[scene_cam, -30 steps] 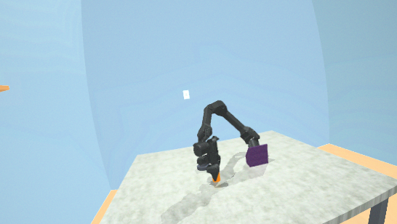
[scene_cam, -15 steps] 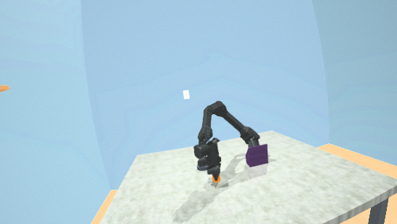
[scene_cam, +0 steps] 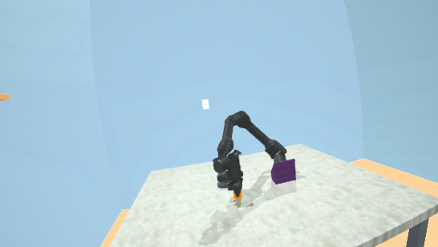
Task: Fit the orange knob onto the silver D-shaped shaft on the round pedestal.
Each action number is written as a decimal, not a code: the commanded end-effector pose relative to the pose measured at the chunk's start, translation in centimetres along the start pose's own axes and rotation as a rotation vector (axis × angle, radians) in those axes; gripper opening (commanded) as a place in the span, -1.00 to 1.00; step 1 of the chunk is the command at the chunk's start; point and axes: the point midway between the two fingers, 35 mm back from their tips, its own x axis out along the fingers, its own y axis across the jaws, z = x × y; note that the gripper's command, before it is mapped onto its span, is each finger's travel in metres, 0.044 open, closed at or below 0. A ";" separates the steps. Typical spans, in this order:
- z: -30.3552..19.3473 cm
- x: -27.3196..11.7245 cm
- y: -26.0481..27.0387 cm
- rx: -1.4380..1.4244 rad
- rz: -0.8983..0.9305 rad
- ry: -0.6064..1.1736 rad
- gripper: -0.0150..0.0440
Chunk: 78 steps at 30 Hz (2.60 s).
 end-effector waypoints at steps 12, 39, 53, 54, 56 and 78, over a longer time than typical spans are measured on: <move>0.5 -4.7 0.6 0.001 0.012 0.000 -0.49; 0.9 -12.9 0.7 0.001 0.010 0.001 -0.49; 3.3 -12.2 -2.4 -0.002 0.025 0.005 -0.49; 3.4 -12.1 -2.6 -0.001 0.026 0.006 -0.49; 3.8 -12.0 -3.1 -0.001 0.028 0.007 -0.49; 6.9 -10.4 -9.2 -0.003 0.035 0.003 -0.49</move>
